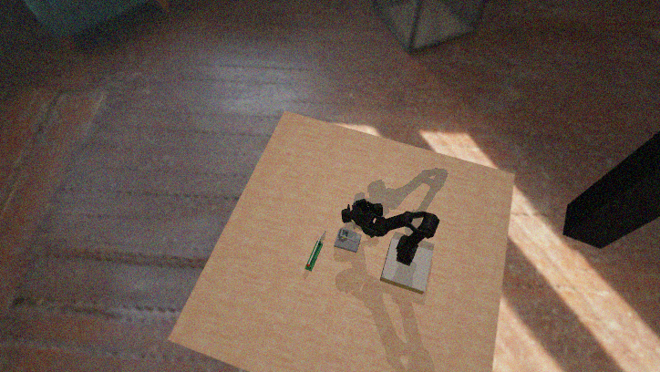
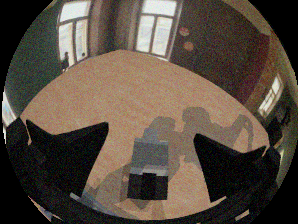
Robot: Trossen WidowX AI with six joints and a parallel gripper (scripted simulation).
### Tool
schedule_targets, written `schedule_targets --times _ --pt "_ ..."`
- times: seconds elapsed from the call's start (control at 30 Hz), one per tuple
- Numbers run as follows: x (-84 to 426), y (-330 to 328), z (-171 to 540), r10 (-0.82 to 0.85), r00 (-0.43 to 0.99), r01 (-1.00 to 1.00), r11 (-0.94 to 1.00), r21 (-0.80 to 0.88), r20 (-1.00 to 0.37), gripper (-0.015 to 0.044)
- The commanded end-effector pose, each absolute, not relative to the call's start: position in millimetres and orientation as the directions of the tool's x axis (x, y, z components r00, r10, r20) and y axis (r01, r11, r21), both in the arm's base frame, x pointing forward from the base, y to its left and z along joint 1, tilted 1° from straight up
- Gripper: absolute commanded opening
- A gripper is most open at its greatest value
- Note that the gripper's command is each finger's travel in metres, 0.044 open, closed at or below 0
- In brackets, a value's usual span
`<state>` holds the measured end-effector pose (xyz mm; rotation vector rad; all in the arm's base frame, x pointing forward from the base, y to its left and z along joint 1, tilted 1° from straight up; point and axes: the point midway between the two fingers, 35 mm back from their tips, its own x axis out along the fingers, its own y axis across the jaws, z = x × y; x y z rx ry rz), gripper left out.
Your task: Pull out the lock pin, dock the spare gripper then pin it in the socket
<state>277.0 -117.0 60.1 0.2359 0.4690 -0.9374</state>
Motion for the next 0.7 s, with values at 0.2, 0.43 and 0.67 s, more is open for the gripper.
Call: schedule_targets --times 0.2,0.43,0.67 --pt "279 -118 45 -0.721 0.498 0.821 0.571 -0.006 -0.482 0.0440" --pt "279 -119 33 -0.721 0.498 0.821 0.571 -0.006 -0.482 0.0440" --pt "279 -119 22 -0.721 0.498 0.821 0.571 -0.006 -0.482 0.0440"
